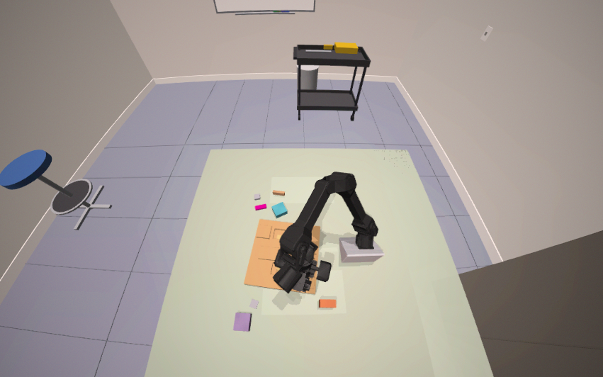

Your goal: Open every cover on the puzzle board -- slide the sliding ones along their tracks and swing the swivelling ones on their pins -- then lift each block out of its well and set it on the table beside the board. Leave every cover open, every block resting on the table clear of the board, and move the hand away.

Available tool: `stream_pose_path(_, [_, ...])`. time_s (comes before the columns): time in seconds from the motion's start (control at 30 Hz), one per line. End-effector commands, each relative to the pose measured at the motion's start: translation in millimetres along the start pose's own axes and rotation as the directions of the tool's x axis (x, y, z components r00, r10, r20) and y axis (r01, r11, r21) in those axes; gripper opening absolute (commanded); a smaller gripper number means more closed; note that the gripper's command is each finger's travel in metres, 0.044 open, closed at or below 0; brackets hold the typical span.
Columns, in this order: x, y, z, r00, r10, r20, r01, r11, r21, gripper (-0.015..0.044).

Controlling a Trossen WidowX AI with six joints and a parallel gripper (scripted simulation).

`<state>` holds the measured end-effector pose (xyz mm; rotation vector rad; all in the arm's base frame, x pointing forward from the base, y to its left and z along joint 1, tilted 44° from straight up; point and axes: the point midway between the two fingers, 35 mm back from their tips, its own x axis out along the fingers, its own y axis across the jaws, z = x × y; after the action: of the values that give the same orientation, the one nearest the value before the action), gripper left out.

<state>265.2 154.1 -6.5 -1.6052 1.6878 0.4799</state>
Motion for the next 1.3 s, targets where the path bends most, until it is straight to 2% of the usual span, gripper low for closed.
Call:
stream_pose_path(0.0, [-1.5, -1.4, 12.9, 1.000, 0.004, -0.001, -0.004, 1.000, 0.001, 0.0080])
stream_pose_path(1.27, [8.7, -0.7, 146.3, 1.000, 0.003, 0.006, -0.003, 1.000, 0.005, 0.0080])
